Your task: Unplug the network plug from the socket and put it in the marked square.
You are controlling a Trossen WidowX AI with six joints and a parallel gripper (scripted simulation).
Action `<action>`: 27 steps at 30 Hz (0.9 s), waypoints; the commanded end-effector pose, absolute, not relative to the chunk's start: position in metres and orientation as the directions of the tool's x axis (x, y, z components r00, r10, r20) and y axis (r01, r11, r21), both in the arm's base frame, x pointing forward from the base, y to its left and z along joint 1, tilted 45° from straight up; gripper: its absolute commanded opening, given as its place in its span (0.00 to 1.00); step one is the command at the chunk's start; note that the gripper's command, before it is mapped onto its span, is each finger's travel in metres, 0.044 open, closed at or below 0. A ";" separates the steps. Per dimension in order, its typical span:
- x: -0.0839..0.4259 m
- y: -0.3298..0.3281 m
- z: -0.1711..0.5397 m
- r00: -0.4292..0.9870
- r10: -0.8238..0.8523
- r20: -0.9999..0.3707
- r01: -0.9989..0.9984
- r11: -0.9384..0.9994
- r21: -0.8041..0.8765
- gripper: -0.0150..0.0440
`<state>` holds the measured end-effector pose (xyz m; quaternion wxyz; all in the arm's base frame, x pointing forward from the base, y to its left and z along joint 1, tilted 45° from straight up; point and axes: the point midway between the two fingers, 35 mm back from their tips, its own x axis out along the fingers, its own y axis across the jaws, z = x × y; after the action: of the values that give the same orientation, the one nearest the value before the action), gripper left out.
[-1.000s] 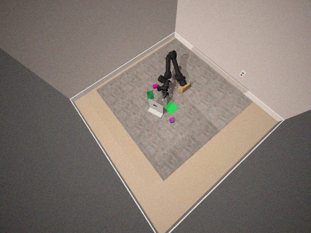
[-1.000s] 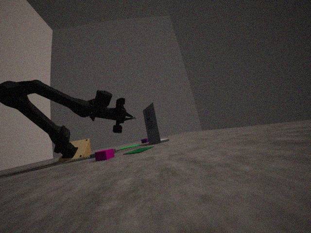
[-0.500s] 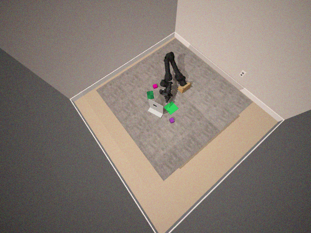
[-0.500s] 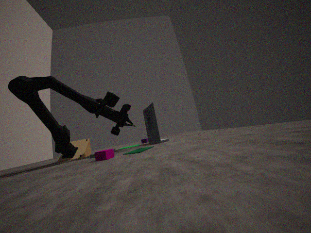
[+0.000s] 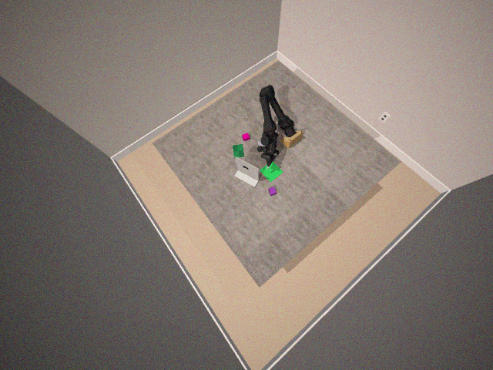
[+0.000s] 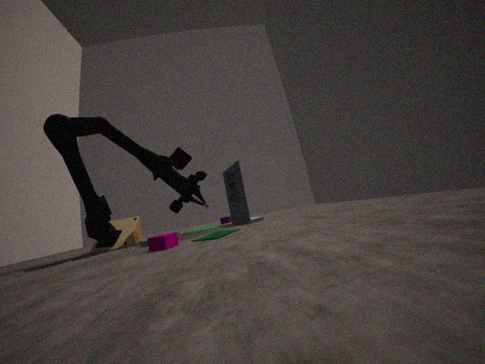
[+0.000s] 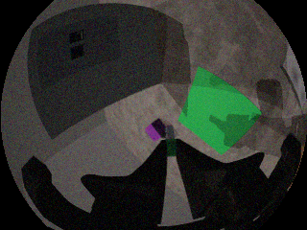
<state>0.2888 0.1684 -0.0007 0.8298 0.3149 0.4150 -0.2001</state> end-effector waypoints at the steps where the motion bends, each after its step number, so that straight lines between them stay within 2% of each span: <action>1: 0.284 0.169 -0.009 0.568 -0.148 -0.810 0.626 0.716 0.308 0.25; 14: 0.270 0.171 -0.025 0.585 -0.344 -0.735 0.675 0.708 0.206 0.25; 27: 0.272 0.165 -0.034 0.587 -0.352 -0.729 0.676 0.708 0.202 0.25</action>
<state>0.2716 0.1710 -0.0282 0.8580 0.2426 0.3429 -0.2958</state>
